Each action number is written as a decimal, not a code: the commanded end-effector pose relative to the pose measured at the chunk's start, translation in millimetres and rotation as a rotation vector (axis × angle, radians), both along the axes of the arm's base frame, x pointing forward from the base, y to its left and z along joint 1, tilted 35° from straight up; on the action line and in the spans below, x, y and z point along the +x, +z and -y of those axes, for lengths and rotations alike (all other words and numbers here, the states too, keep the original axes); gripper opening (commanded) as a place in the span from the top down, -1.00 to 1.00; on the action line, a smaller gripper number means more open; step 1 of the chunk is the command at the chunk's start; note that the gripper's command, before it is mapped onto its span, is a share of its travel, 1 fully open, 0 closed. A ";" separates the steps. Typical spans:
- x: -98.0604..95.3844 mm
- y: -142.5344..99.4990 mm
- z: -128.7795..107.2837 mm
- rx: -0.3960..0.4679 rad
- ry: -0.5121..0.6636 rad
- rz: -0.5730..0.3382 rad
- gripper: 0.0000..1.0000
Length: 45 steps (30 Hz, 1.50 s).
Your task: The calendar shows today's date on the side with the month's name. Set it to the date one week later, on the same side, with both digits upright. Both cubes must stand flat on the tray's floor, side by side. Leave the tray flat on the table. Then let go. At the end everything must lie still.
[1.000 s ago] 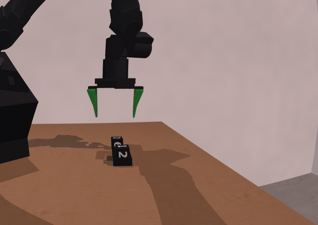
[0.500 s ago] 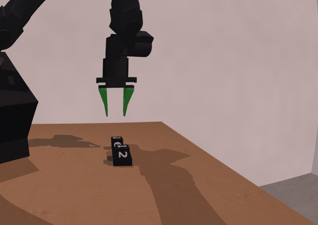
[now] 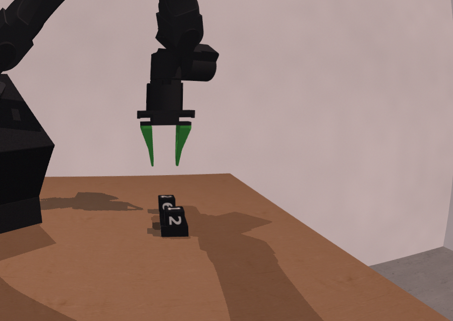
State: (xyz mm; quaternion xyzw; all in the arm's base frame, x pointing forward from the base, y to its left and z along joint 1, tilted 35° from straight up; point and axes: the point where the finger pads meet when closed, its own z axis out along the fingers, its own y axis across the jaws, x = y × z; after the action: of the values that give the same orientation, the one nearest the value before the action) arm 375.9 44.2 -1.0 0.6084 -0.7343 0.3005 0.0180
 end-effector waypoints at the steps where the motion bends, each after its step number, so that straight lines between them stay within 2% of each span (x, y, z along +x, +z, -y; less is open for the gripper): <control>1: 7.0 12.6 -12.0 0.018 0.029 0.039 0.11; 14: 7.8 12.0 -12.1 0.020 0.029 0.043 0.11; 23: -1.6 -8.1 0.3 0.003 0.014 -0.008 0.11; 26: 1.1 -6.1 0.8 0.007 0.012 0.001 0.11; 27: 13.5 3.1 -10.8 0.021 0.030 0.038 0.11; 32: 6.9 -12.4 2.9 0.008 0.012 0.003 0.11; 40: 4.3 -27.9 11.5 0.001 0.011 -0.017 0.11; 45: 15.0 -15.8 3.0 0.017 0.030 0.030 0.11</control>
State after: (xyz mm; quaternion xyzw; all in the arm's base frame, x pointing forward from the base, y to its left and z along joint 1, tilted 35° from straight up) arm 382.2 28.9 -25.5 0.6088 -0.7339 0.2999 0.0280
